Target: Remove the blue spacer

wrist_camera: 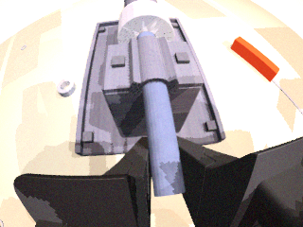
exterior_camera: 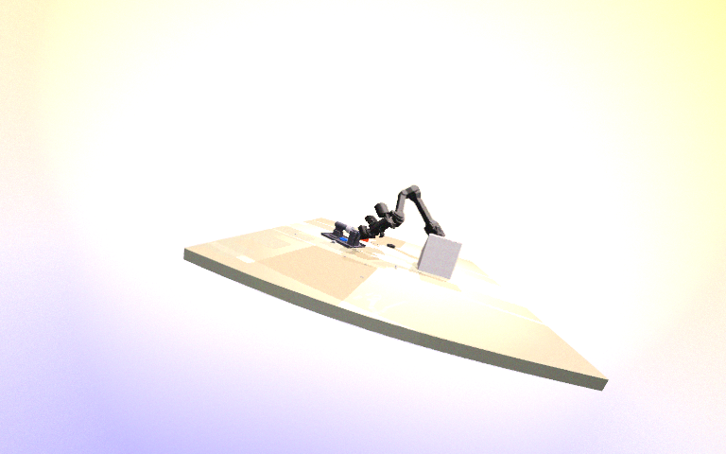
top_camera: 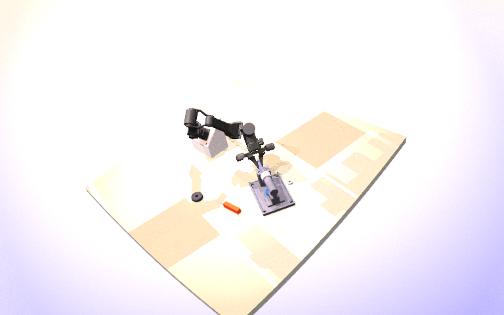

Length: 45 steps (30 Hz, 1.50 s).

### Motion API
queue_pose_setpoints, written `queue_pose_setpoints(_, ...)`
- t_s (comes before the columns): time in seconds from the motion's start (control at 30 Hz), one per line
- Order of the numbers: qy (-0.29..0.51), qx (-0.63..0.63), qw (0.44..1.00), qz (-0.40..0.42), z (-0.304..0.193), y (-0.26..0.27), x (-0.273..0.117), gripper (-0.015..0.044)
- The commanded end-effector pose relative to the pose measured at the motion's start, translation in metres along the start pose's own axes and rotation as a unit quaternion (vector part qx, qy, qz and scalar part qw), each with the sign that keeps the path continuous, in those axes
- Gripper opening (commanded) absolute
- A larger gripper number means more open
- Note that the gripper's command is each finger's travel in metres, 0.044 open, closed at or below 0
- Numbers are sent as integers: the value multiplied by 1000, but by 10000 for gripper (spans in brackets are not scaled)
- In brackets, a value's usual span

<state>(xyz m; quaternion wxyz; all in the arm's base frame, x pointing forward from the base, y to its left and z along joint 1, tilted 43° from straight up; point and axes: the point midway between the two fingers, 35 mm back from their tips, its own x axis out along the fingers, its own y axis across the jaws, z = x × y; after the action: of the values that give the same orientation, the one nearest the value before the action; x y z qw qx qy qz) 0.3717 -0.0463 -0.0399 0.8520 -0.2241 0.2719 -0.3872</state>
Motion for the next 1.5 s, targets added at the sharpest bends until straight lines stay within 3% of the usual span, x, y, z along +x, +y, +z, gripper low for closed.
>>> queue_pose_setpoints(0.0, -1, 1, 1000, -2, 2, -1, 1, 0)
queue_pose_setpoints(1.47, -1, 1, 1000, -2, 12, -1, 11, 0)
